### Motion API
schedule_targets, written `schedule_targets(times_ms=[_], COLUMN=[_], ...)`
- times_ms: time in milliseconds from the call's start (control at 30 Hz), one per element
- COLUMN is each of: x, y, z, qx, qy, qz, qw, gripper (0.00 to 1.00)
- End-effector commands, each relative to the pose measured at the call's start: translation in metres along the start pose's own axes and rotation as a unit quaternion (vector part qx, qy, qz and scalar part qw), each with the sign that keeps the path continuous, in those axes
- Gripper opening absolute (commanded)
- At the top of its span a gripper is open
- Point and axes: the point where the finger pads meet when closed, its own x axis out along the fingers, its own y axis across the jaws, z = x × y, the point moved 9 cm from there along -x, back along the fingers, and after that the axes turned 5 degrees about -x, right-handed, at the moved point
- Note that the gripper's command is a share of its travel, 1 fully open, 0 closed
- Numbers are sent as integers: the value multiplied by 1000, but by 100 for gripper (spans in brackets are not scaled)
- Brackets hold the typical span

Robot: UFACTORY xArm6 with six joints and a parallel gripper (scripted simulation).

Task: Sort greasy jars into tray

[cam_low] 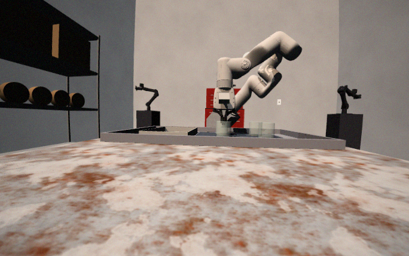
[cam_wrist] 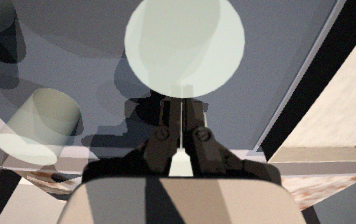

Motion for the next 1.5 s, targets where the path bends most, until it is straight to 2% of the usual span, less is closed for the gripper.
schedule_targets(times_ms=[0, 1467], x=[-1, -5], y=[0, 1], z=[-2, -7], qx=[-1, -1], qy=[1, 1], qz=[1, 1], qw=[1000, 1000], gripper=[0, 0])
